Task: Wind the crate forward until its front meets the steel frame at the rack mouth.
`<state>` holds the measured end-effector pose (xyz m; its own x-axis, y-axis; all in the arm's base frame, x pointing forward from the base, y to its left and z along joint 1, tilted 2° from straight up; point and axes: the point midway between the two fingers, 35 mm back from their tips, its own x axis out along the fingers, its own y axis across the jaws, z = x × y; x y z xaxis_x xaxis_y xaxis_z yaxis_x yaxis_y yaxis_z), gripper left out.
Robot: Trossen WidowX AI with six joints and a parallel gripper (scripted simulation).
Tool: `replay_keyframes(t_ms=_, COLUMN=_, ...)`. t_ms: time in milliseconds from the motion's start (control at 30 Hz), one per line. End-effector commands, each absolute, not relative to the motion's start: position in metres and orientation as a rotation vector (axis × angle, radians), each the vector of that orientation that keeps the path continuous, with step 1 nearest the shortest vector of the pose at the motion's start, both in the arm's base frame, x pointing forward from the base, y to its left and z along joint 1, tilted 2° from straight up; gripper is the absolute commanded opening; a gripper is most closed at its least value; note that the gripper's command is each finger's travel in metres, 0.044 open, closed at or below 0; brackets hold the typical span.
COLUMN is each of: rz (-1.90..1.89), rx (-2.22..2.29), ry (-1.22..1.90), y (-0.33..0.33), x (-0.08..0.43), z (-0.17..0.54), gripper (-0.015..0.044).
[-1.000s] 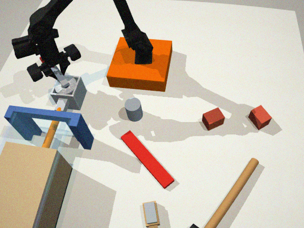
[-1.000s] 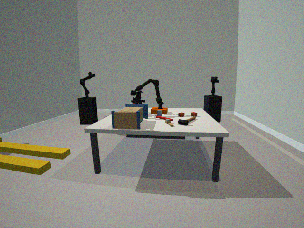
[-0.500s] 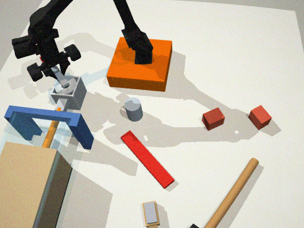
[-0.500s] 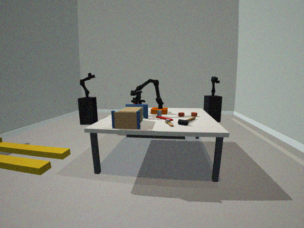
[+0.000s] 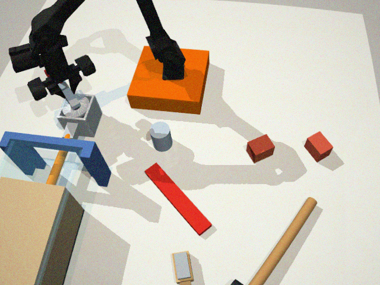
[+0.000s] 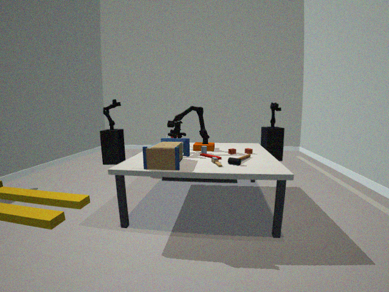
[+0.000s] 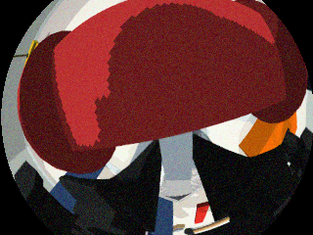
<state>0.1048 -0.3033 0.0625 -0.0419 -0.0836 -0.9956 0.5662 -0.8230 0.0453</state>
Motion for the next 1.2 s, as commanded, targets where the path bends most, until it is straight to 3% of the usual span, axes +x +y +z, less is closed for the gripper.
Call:
replay_keyframes(t_ms=0, rz=-1.866, rx=1.75, ry=0.574, y=-0.3064, x=0.1072, z=0.0585, gripper=0.0)
replay_keyframes(t_ms=1167, rz=-1.882, rx=1.764, ry=0.557, y=-0.3054, x=0.1061, z=0.0589, gripper=0.0)
